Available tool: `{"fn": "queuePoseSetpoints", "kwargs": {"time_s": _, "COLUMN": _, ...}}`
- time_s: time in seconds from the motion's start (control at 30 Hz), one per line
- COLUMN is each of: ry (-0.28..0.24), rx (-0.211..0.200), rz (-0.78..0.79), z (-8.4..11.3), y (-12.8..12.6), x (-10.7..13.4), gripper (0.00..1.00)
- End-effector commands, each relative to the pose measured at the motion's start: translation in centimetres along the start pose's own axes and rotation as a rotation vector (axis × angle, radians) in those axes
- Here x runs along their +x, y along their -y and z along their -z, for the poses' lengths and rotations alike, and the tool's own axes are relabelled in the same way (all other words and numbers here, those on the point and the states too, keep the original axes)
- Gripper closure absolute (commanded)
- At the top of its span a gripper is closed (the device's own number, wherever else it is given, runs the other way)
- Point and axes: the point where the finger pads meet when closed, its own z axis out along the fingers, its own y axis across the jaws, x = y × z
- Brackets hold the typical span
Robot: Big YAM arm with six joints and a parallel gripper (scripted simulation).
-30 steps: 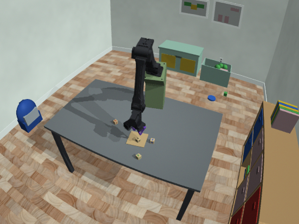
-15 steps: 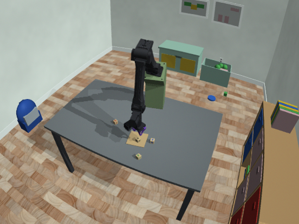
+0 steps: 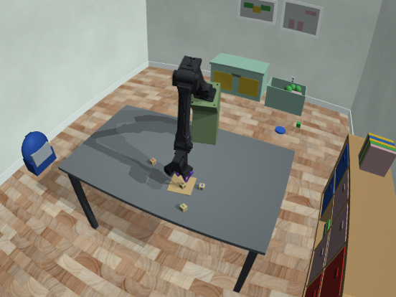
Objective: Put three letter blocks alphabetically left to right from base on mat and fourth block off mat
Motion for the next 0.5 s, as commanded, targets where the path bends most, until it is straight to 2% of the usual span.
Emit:
{"fn": "queuePoseSetpoints", "kwargs": {"time_s": 0.0, "ry": 0.007, "rx": -0.009, "rz": -0.003, "z": -0.8, "y": -0.6, "x": -0.1, "gripper": 0.36}}
{"fn": "queuePoseSetpoints", "kwargs": {"time_s": 0.47, "ry": 0.008, "rx": -0.007, "rz": -0.004, "z": -2.3, "y": -0.5, "x": -0.1, "gripper": 0.36}}
